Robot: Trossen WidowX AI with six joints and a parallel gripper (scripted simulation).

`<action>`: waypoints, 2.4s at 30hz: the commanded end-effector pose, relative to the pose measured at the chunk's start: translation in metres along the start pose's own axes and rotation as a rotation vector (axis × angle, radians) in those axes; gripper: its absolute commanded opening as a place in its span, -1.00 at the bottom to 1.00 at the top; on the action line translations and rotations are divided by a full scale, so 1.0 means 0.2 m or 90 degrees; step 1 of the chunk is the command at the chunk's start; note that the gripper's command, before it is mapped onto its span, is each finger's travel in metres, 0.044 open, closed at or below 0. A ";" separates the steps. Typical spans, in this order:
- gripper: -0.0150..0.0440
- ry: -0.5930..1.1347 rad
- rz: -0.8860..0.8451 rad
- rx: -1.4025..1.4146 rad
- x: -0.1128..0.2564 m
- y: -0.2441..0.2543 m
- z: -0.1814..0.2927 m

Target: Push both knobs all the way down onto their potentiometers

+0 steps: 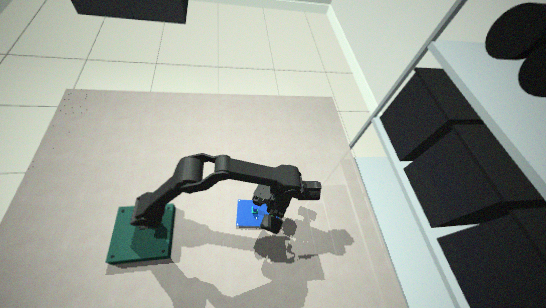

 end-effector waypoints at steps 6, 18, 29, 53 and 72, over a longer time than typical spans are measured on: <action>-0.49 -0.001 0.003 0.003 -0.01 0.00 0.00; -0.49 -0.001 0.003 0.003 -0.01 0.00 0.00; -0.49 -0.001 0.003 0.003 -0.02 0.00 0.00; -0.49 -0.001 0.003 0.003 -0.06 0.00 0.00; -0.49 -0.001 0.003 0.003 -0.08 0.00 0.00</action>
Point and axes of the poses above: the point midway between the two fingers, 35 mm back from their tips, its own x axis back along the fingers, its own y axis across the jaws, z = x × y, the point moved 3 cm from there along x, back along the fingers, and after that the axes turned 7 degrees about x, right-handed, at the moved point
